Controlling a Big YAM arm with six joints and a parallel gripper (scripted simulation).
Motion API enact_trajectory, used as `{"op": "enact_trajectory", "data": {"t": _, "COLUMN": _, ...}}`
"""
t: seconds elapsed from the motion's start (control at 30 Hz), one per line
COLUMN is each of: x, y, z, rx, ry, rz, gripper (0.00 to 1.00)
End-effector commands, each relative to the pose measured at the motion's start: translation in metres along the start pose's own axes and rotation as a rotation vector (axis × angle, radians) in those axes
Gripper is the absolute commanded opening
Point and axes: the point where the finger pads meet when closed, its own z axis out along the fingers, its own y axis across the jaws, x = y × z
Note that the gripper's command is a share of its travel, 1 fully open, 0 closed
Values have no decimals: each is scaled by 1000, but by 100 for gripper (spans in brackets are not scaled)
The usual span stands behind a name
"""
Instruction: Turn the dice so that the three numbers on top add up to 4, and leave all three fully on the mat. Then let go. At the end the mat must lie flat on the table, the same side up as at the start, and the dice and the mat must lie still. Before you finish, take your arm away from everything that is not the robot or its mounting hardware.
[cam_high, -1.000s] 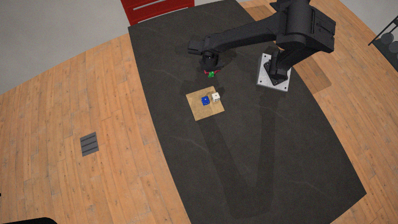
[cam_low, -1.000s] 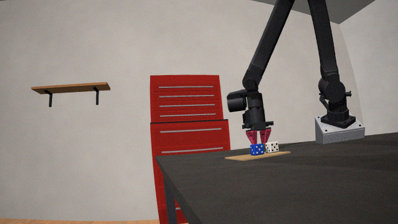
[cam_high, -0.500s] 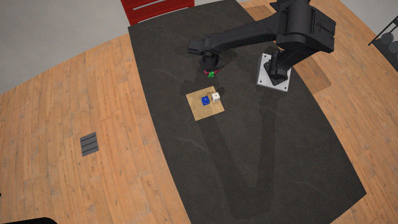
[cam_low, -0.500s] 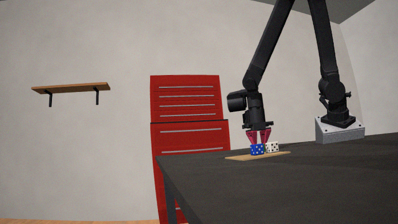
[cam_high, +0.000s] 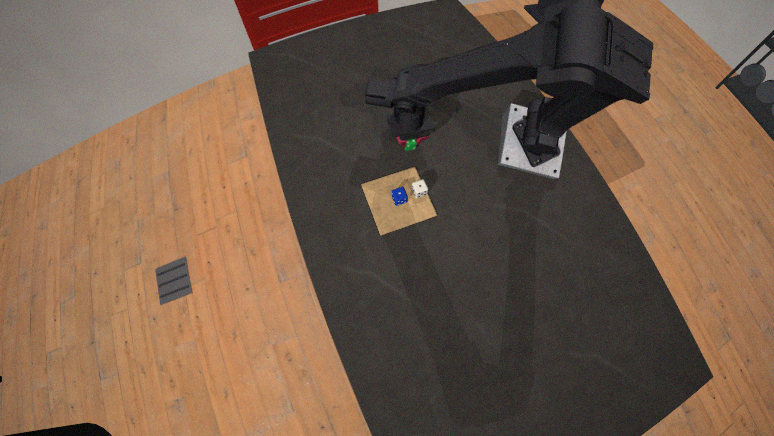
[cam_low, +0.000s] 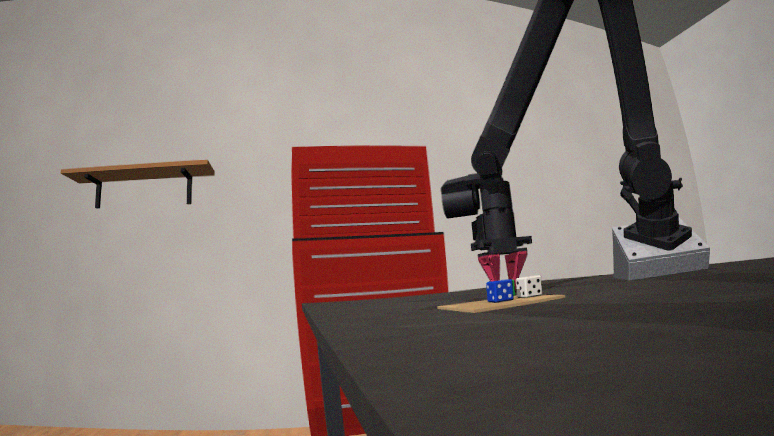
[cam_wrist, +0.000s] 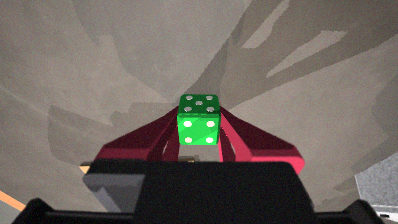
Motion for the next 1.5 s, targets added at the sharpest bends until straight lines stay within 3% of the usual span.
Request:
{"op": "enact_trajectory", "data": {"t": 0.0, "x": -1, "y": 2, "z": -4, "rx": -18, "ry": -8, "rz": 2, "gripper": 26}}
{"op": "enact_trajectory", "data": {"t": 0.23, "x": -4, "y": 3, "z": -13, "rx": -21, "ry": -10, "rz": 0, "gripper": 26}}
{"op": "enact_trajectory", "data": {"t": 0.3, "x": -9, "y": 20, "z": -27, "rx": -48, "ry": -25, "rz": -15, "gripper": 26}}
{"op": "enact_trajectory", "data": {"t": 0.7, "x": -9, "y": 19, "z": -112, "rx": -51, "ry": -37, "rz": -20, "gripper": 26}}
{"op": "enact_trajectory", "data": {"t": 0.77, "x": -9, "y": 19, "z": -112, "rx": -51, "ry": -37, "rz": -20, "gripper": 26}}
{"op": "enact_trajectory", "data": {"t": 0.8, "x": -9, "y": 17, "z": -107, "rx": -27, "ry": -20, "rz": -14, "gripper": 26}}
{"op": "enact_trajectory", "data": {"t": 0.93, "x": -10, "y": 18, "z": -121, "rx": -44, "ry": -34, "rz": -17, "gripper": 26}}
{"op": "enact_trajectory", "data": {"t": 1.33, "x": -6, "y": 25, "z": -117, "rx": -51, "ry": -38, "rz": 2, "gripper": 26}}
{"op": "enact_trajectory", "data": {"t": 1.47, "x": -5, "y": 26, "z": -108, "rx": -40, "ry": -24, "rz": 201, "gripper": 26}}
